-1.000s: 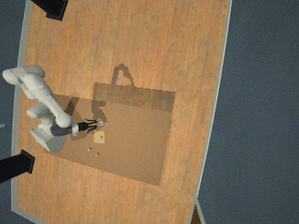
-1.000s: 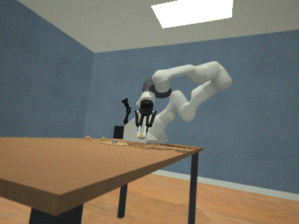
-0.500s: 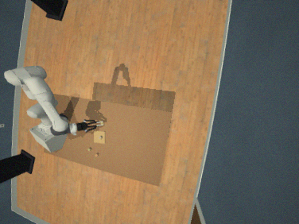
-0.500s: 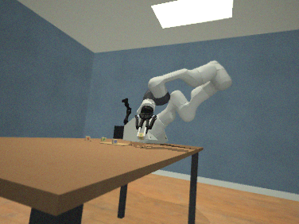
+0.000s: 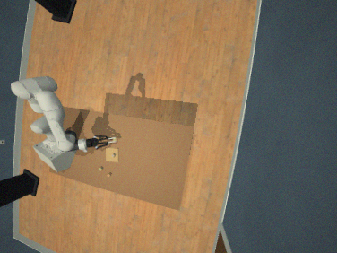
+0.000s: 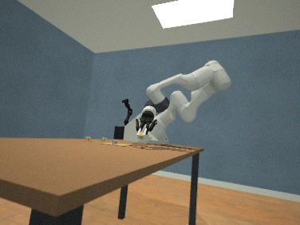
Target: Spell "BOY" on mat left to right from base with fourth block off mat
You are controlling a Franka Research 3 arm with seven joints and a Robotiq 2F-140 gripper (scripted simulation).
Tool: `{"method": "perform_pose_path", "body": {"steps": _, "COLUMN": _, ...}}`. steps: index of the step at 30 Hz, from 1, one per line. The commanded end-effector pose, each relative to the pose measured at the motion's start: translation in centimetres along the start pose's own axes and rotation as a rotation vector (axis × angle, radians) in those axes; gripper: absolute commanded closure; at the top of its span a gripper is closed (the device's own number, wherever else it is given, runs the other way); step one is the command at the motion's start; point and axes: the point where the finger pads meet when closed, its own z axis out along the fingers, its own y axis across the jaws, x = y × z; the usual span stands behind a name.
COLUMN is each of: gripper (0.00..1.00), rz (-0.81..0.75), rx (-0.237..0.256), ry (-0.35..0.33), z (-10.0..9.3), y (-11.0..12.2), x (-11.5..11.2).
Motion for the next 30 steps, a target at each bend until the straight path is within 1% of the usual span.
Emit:
{"method": "perform_pose_path", "body": {"steps": 1, "gripper": 0.87, "rz": -0.08, "rx": -0.025, "ry": -0.046, "z": 0.4, "y": 0.6, "x": -0.6}}
{"method": "perform_pose_path", "body": {"steps": 13, "gripper": 0.87, "rz": -0.08, "rx": -0.026, "ry": -0.046, "z": 1.1, "y": 0.5, "x": 0.4}}
{"method": "perform_pose_path", "body": {"steps": 23, "gripper": 0.87, "rz": -0.08, "rx": -0.026, "ry": -0.046, "z": 2.8, "y": 0.3, "x": 2.8}}
{"method": "perform_pose_path", "body": {"steps": 30, "gripper": 0.87, "rz": -0.08, "rx": -0.026, "ry": -0.046, "z": 3.2, "y": 0.3, "x": 3.4}}
